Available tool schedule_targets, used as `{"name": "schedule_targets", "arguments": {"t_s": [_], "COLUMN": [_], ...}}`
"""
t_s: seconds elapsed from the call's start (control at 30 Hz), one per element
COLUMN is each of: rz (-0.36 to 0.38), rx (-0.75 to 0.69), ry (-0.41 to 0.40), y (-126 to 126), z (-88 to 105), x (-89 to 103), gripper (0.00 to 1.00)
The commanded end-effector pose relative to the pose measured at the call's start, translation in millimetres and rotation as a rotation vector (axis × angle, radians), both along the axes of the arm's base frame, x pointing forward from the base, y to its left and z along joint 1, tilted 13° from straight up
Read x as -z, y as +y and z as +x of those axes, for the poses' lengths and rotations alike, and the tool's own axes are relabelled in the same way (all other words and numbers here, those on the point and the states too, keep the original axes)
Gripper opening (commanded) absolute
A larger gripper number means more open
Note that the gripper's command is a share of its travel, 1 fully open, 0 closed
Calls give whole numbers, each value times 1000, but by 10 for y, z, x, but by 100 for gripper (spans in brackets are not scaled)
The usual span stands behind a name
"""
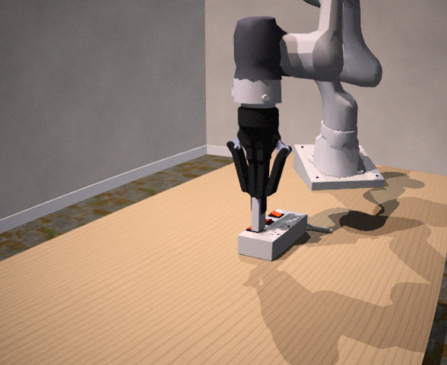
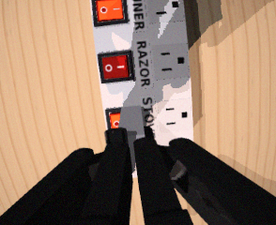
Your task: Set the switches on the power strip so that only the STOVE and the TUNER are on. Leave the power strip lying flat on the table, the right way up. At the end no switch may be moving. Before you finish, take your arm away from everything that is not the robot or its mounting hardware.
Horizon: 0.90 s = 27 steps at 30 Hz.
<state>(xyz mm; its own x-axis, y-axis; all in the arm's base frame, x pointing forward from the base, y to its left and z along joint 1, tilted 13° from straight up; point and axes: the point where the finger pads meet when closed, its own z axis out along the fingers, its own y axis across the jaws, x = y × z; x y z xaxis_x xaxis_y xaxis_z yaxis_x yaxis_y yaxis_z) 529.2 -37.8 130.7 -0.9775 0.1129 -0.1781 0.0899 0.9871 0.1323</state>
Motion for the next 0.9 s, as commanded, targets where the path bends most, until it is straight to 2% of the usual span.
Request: {"name": "schedule_targets", "arguments": {"t_s": [0.0,0.53,0.87], "rz": [-1,-1,-1], "rx": [-7,-7,-7], "ry": [-1,-1,-1], "y": [9,7,-21], "z": [-1,-3,-50], "x": [19,6,-232], "gripper": [0,0,0]}}
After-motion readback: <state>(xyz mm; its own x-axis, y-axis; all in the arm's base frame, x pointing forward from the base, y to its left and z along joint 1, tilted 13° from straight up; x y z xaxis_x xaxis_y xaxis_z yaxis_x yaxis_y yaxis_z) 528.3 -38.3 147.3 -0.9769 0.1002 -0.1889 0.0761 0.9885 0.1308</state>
